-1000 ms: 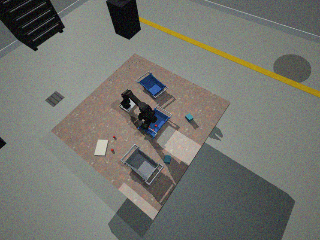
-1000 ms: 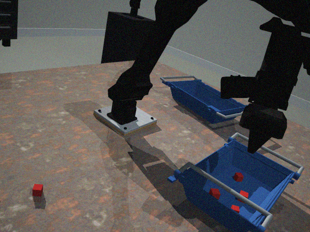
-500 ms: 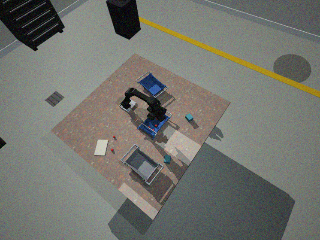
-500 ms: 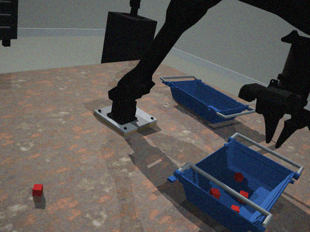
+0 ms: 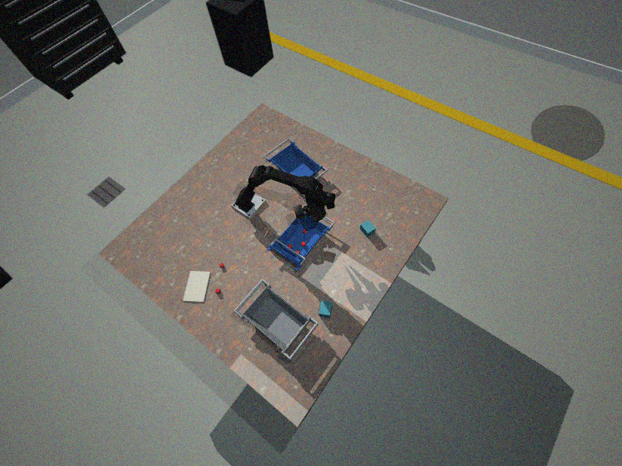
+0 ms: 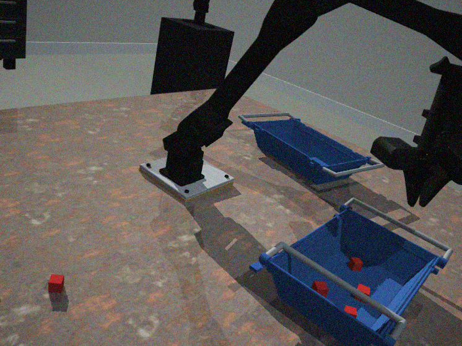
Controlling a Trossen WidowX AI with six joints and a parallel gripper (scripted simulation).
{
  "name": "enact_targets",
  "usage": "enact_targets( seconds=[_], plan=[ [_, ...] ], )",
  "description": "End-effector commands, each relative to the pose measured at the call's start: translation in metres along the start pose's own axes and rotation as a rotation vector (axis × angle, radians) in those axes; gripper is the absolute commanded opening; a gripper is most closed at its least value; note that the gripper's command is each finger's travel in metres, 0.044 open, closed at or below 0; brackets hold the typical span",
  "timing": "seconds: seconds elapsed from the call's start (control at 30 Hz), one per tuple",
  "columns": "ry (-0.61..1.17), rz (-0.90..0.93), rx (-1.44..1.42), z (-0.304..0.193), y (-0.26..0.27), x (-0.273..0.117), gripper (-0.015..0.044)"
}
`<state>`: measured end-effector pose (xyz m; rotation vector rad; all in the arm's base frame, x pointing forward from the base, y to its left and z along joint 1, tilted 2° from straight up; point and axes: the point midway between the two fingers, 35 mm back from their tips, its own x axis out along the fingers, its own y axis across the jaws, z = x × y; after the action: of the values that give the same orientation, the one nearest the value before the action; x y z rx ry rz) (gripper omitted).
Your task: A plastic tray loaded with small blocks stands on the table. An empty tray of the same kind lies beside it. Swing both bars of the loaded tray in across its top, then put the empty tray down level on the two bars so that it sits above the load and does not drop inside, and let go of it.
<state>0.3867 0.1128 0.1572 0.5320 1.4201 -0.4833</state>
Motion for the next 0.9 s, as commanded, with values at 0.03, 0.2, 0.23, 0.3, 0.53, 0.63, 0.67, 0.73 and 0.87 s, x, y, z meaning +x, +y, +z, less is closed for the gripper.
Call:
enact_targets(
  seconds=[0.03, 0.2, 0.23, 0.3, 0.53, 0.63, 0.67, 0.73, 0.87],
  plan=[
    [0.039, -0.039, -0.649, -0.045, 0.027, 0.029, 0.0085],
    [0.039, -0.039, -0.649, -0.045, 0.027, 0.029, 0.0085],
    [0.039, -0.039, -0.649, -0.045, 0.027, 0.029, 0.0085],
    [0.039, -0.039, -0.649, -0.045, 0.027, 0.029, 0.0085],
    [0.039, -0.039, -0.649, -0.045, 0.028, 0.034, 0.0085],
    [0.039, -0.039, -0.649, -0.045, 0.028, 0.044, 0.0085],
    [0.039, -0.039, -0.649, -0.045, 0.028, 0.048, 0.0085],
    [0.039, -0.039, -0.649, -0.045, 0.028, 0.055, 0.0085],
    [0.039, -0.039, -0.649, -0.045, 0.027, 0.069, 0.0085]
  ],
)
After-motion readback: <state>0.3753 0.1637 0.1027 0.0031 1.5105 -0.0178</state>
